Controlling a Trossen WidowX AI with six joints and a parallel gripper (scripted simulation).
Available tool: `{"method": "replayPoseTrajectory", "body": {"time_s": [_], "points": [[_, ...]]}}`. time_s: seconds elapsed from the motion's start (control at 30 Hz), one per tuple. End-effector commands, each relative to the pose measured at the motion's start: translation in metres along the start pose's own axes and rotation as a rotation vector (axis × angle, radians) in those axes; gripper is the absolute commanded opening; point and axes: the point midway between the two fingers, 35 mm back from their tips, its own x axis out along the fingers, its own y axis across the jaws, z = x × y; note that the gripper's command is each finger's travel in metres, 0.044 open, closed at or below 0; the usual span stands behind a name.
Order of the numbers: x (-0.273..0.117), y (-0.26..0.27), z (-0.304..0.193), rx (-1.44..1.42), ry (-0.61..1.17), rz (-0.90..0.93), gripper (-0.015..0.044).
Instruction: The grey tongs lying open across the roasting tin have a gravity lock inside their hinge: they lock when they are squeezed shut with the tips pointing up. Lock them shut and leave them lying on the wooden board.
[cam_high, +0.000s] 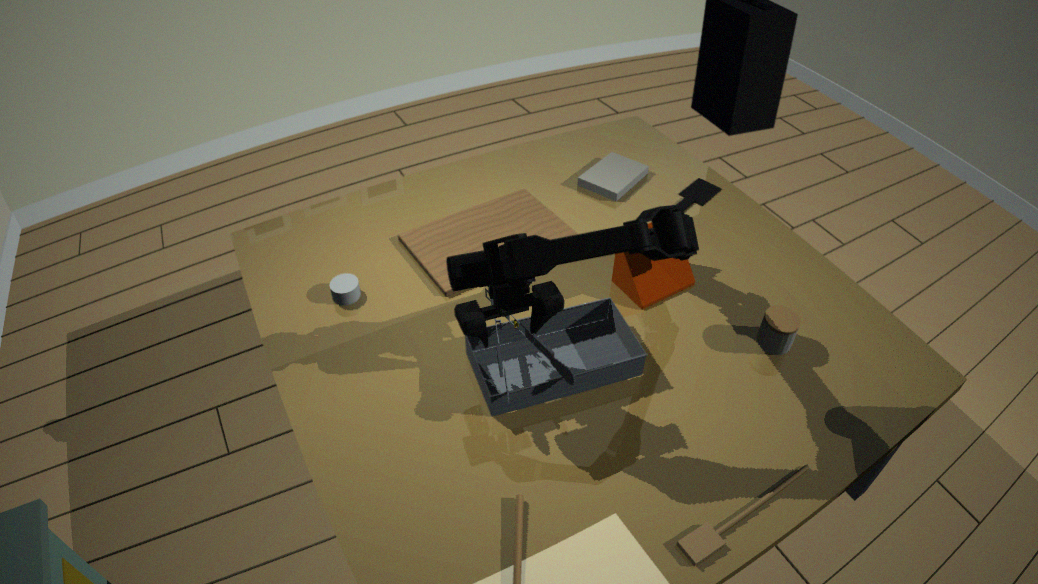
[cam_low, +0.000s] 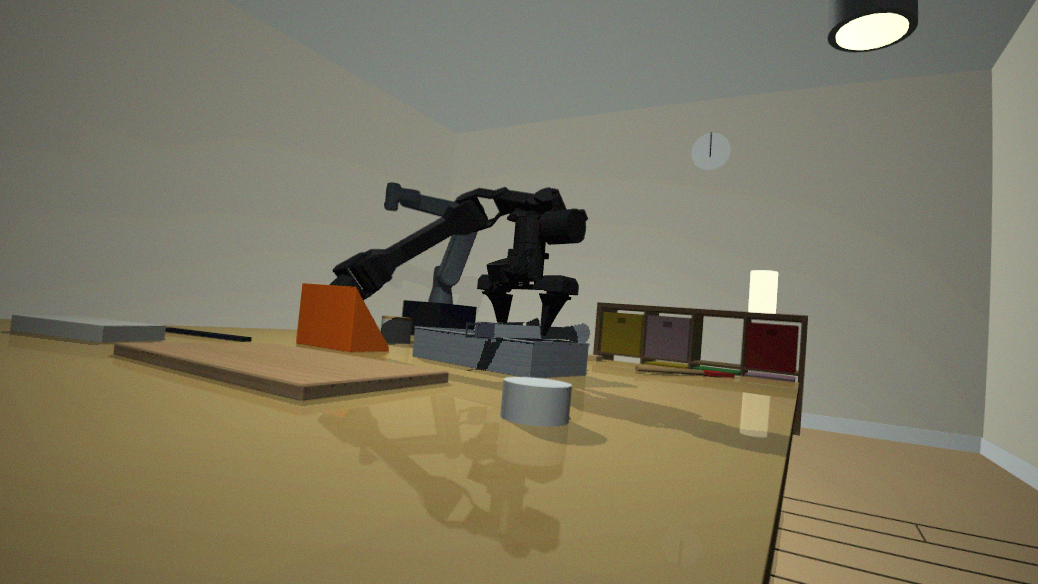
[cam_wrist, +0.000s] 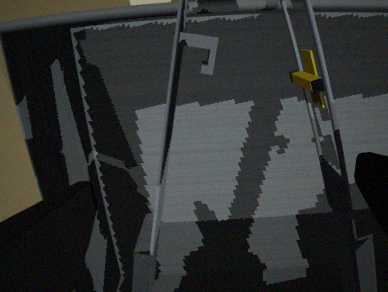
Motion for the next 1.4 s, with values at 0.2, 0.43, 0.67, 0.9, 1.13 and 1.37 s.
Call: {"method": "replayPoseTrajectory", "body": {"time_s": [0.2,0.43,0.67,0.9,1.13,1.37], "points": [[0.018,-0.003,0.0,0.008,0.007,-0.007,0.044],[0.029,-0.005,0.0,0.008,0.009,-0.008,0.044],[0.039,-0.007,-0.001,0.008,0.011,-0.008,0.044],[0.036,-0.004,-0.001,-0.001,0.005,-0.003,0.0387],[0.036,-0.004,-0.001,-0.001,0.005,-0.003,0.034],[0.036,-0.004,-0.001,-0.001,0.005,-0.003,0.0294]]}}
